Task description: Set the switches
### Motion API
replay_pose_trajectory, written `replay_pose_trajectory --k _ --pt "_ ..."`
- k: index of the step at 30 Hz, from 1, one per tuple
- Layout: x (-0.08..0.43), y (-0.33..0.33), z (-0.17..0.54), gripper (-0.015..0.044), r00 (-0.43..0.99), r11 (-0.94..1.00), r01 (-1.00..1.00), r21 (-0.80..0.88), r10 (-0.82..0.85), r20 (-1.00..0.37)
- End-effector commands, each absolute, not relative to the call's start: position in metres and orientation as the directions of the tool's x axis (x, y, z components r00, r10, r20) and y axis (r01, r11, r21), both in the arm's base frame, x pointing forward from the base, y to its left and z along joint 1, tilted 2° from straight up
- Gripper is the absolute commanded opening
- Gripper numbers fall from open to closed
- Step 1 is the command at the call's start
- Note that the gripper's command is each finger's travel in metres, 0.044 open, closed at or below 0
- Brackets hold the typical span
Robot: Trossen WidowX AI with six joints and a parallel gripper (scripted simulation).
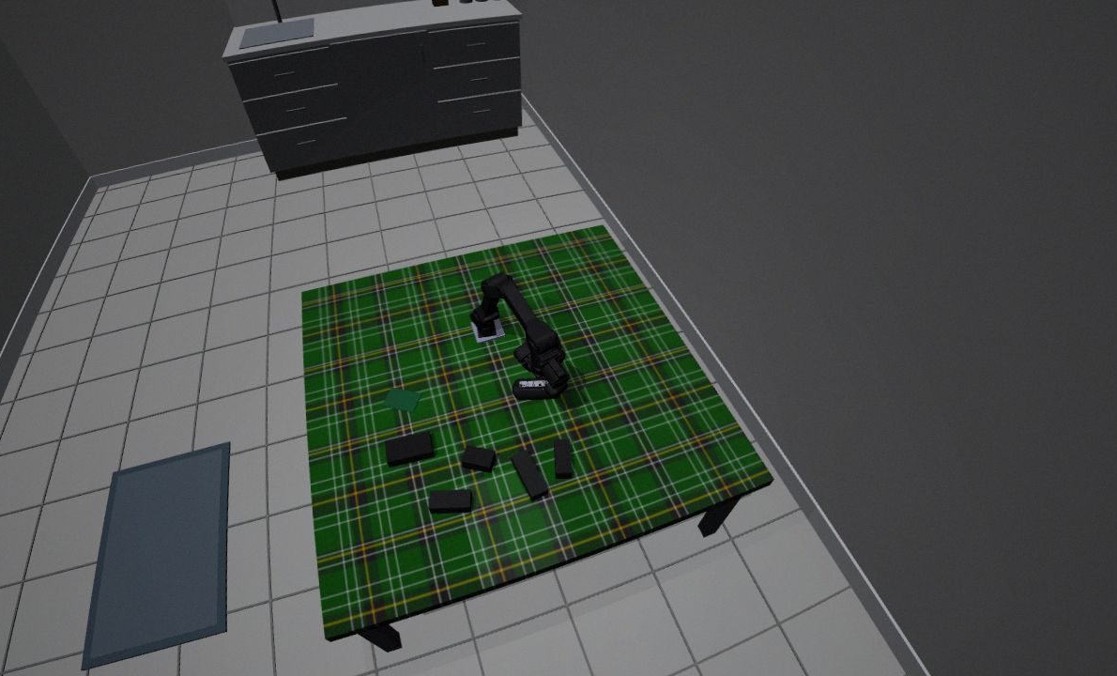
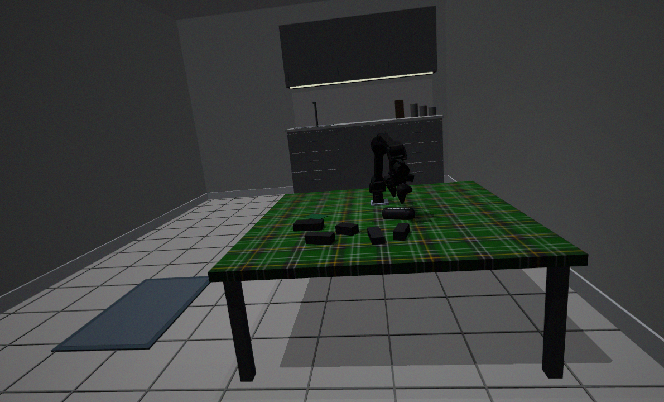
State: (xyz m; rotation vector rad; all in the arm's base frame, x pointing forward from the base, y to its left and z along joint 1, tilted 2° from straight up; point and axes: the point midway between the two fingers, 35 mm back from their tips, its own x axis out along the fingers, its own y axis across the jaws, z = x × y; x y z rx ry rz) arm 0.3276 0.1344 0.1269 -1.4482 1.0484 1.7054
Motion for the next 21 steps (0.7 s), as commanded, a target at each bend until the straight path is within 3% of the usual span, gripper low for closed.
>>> replay_pose_trajectory --k 1,10,21 --pt "0.326 0.138 0.126 0.0440 -0.134 -0.047 -0.990 0.135 -0.027 -0.991" --pt "0.323 0.146 0.124 0.0440 -0.101 0.503 -0.862 0.072 -0.032 -0.994" --pt "0.319 0.156 0.121 0.0440 -0.067 0.942 -0.337 -0.009 -0.033 -0.997"
